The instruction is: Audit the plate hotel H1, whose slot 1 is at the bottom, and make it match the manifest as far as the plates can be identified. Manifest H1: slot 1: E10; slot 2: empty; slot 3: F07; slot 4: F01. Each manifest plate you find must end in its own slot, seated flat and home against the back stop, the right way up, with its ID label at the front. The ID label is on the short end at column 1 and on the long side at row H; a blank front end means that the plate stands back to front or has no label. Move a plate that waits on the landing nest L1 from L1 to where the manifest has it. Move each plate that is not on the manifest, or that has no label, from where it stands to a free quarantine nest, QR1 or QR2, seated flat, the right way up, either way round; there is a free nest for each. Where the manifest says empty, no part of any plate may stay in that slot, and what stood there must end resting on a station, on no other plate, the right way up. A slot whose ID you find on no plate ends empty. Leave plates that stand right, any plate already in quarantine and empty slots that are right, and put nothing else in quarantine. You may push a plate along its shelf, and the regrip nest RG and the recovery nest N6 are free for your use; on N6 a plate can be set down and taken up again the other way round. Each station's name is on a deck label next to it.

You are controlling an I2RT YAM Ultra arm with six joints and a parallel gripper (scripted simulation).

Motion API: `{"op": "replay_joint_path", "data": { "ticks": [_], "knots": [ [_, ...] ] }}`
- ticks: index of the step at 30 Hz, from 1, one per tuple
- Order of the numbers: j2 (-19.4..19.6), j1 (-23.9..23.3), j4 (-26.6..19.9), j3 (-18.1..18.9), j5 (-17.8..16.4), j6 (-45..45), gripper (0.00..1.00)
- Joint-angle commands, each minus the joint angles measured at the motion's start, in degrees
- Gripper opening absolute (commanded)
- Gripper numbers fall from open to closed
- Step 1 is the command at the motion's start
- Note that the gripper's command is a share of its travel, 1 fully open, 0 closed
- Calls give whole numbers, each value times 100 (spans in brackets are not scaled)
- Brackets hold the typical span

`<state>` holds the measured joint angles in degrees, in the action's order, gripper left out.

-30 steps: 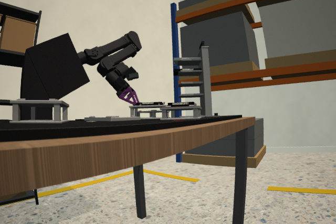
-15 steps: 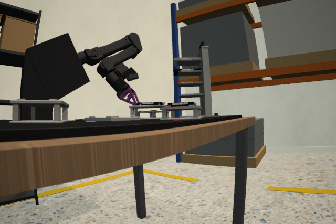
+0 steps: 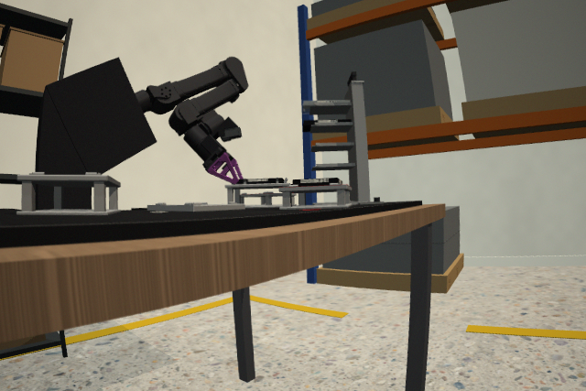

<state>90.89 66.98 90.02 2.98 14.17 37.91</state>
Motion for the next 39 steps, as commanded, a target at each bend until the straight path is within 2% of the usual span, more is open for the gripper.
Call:
{"op": "replay_joint_path", "data": {
  "ticks": [1,13,14,39],
  "knots": [
    [154,-3,-2,36,33,-24,100],
    [154,-3,-2,36,33,-24,100],
    [154,-3,-2,36,33,-24,86],
    [117,-9,-2,22,26,-24,86]
  ]
}}
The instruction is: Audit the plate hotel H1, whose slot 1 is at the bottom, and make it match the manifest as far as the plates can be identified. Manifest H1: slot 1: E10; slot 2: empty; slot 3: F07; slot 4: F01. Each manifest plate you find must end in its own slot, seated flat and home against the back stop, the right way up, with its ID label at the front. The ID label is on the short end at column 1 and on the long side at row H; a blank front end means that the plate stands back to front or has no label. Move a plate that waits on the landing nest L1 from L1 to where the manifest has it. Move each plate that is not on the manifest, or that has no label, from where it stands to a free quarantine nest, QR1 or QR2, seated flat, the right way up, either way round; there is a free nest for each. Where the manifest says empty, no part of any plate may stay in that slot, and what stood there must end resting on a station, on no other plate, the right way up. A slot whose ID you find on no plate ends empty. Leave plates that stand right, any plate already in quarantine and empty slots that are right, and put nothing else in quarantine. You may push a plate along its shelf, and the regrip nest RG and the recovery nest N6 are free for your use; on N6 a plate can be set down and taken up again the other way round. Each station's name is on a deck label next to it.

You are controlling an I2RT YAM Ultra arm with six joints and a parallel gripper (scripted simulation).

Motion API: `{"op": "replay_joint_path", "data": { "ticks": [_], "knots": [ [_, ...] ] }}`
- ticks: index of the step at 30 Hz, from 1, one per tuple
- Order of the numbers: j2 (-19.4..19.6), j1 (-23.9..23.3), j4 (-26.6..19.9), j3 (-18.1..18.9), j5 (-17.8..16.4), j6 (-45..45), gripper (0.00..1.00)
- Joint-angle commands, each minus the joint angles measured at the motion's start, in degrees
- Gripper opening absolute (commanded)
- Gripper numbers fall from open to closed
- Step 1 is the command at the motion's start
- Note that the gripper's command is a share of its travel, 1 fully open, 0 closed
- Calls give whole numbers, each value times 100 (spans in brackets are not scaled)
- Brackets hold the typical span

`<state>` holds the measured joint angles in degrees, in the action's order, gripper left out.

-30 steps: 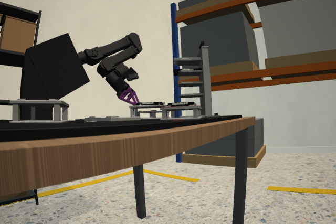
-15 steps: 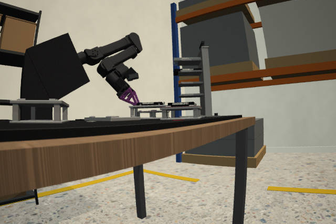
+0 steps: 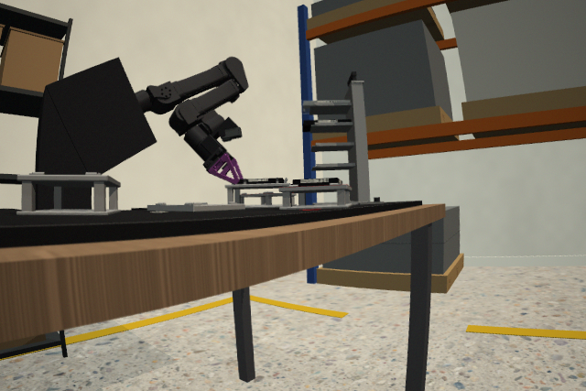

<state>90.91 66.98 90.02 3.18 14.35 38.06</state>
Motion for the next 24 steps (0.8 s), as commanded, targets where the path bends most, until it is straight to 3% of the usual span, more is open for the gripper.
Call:
{"op": "replay_joint_path", "data": {
  "ticks": [1,14,24],
  "knots": [
    [91,-13,-2,-6,5,-39,86],
    [-280,-86,-15,-141,-69,-36,86],
    [-767,-158,-401,-242,-140,-31,86]
  ]
}}
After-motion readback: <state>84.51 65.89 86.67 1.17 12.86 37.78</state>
